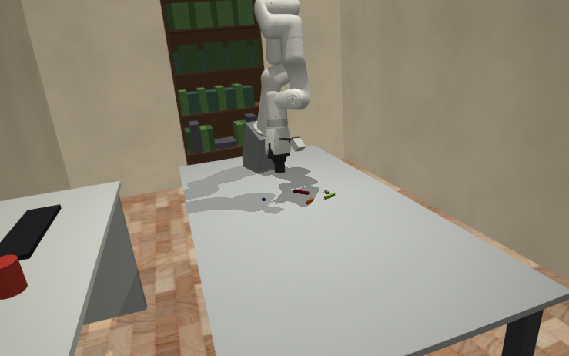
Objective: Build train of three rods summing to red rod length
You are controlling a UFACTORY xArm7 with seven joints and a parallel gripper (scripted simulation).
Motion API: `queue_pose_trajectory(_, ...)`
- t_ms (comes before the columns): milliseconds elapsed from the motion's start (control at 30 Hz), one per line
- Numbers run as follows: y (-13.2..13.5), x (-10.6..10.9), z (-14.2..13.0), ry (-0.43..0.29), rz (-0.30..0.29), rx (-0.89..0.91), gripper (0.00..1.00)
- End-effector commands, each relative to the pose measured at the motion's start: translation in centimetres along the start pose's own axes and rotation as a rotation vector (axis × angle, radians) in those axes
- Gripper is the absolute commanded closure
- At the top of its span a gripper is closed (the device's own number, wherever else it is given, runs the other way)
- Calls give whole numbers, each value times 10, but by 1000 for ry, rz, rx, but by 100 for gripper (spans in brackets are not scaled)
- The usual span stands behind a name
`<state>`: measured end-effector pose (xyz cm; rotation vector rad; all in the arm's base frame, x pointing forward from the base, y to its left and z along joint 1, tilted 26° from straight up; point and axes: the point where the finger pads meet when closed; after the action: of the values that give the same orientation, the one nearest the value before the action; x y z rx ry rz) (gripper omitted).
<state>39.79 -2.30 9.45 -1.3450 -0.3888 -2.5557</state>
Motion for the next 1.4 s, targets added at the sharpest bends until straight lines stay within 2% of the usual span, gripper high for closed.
queue_pose_trajectory(0,27,-9,-11,-107,125,-22,96)
queue_pose_trajectory(100,28,-10,-12,-108,125,-23,96)
queue_pose_trajectory(300,49,-16,-29,-132,123,-40,96)
queue_pose_trajectory(900,48,-19,-30,-133,123,-40,96)
queue_pose_trajectory(1100,47,-27,-31,-133,123,-40,96)
queue_pose_trajectory(1367,44,-57,-34,-133,123,-40,96)
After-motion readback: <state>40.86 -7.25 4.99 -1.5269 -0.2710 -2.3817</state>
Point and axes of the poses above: the point where the finger pads meet when closed, its own x axis back along the fingers, its own y axis across the jaws, z = x × y, and after that the axes turned 13 degrees about -x, right-handed
